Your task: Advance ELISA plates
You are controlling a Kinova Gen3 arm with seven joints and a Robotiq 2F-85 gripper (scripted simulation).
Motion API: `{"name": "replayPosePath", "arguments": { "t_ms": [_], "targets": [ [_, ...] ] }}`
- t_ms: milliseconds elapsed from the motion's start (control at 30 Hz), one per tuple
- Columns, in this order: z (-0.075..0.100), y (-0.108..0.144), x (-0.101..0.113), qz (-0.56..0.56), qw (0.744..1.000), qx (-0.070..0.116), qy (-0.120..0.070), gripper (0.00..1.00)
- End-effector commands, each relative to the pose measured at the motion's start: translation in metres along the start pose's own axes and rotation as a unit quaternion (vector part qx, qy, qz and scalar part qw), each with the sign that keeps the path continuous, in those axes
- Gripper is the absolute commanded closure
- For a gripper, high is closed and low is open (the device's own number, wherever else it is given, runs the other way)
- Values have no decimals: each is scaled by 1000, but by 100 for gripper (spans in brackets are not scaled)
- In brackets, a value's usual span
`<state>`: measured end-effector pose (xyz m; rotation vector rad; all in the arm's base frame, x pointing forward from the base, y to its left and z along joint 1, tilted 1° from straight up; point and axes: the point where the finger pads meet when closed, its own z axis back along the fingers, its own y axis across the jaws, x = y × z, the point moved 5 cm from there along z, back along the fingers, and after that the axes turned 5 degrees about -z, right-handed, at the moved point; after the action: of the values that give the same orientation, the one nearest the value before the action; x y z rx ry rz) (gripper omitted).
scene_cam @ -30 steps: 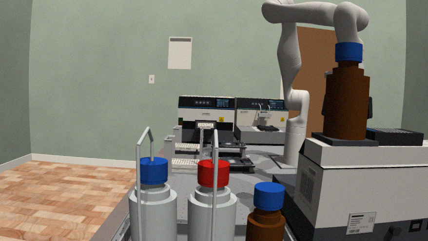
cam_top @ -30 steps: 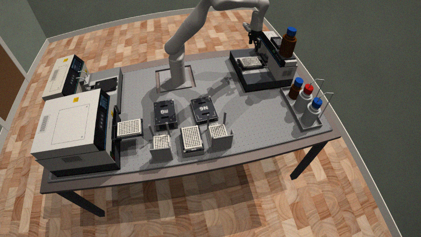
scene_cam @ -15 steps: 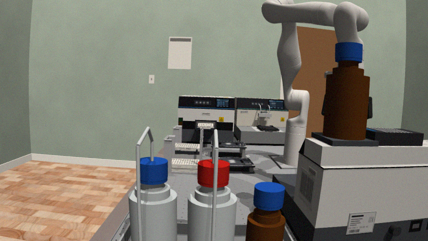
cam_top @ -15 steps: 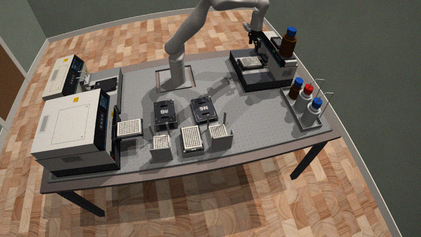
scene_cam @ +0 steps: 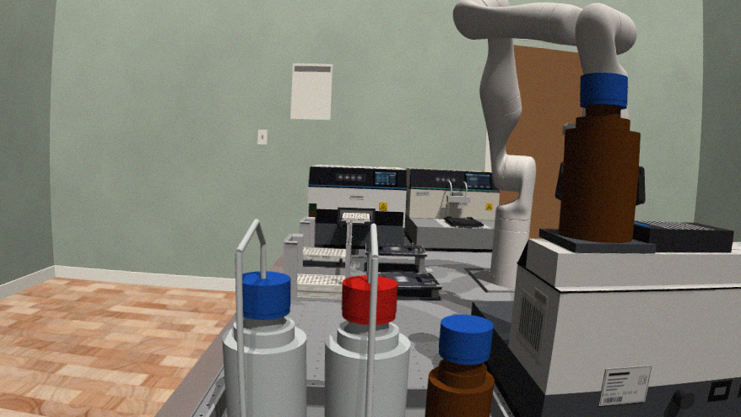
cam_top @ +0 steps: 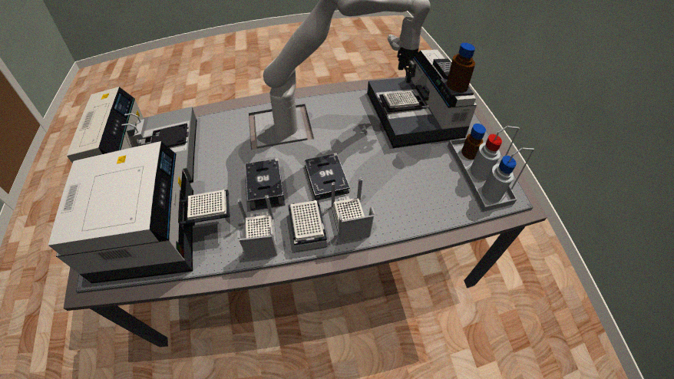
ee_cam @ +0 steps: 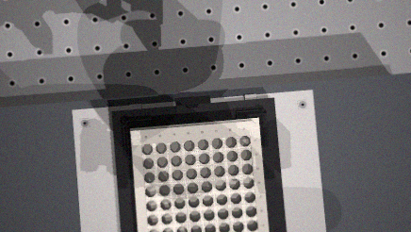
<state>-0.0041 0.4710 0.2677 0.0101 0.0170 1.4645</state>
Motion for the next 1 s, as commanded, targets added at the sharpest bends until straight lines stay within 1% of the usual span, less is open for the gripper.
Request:
{"name": "replayPosePath", "arguments": {
  "t_ms": [0, 200, 267, 467, 533, 667, 767, 833, 967],
  "targets": [
    [2, -4, -13, -43, 999, 0, -2, 0],
    [3, -4, -33, -36, 999, 2, -3, 0],
    [3, -4, -33, -36, 999, 2, -3, 0],
    [2, -8, -52, -33, 999, 2, -3, 0],
    [2, -8, -55, -33, 999, 2, -3, 0],
    [1, -13, -68, -115, 993, 0, -2, 0],
    [2, -12, -78, -112, 994, 2, -3, 0],
    [2, -12, -78, -112, 994, 2, -3, 0],
    [2, -15, -91, -104, 995, 2, -3, 0]
  ]
}}
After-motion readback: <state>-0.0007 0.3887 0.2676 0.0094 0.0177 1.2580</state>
